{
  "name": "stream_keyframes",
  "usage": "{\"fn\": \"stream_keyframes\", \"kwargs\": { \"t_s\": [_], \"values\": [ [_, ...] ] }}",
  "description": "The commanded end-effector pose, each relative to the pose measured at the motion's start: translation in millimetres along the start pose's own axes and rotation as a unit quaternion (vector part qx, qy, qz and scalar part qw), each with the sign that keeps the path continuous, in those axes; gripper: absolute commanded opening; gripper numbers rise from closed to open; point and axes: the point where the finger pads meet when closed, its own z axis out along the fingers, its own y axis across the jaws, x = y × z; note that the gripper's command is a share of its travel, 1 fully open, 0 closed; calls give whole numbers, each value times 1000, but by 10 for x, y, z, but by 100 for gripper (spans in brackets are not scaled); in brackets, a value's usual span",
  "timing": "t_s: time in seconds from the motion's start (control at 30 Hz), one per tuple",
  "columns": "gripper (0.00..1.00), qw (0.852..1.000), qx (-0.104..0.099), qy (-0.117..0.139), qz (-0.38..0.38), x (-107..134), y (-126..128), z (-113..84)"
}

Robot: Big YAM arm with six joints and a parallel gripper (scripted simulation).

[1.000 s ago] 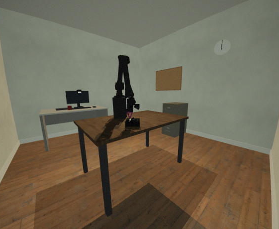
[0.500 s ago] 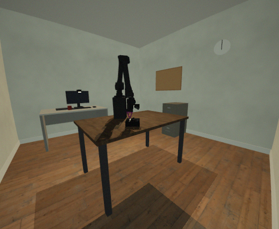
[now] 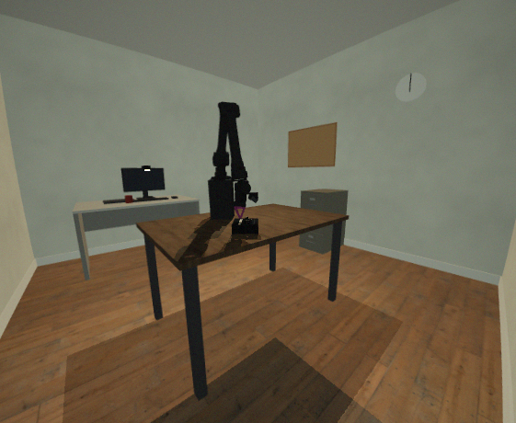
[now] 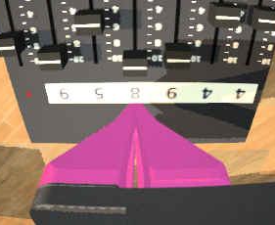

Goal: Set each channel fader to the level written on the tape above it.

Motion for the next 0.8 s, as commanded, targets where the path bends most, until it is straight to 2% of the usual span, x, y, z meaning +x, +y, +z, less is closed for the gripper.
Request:
{"fn": "stream_keyframes", "kwargs": {
  "t_s": [0.0,0.53,0.77],
  "values": [
    [0,1000,7,-6,-4,-17,-75,40],
    [0,1000,10,-7,-3,-30,-116,123],
    [0,1000,12,-8,-3,-33,-120,99]
  ]
}}
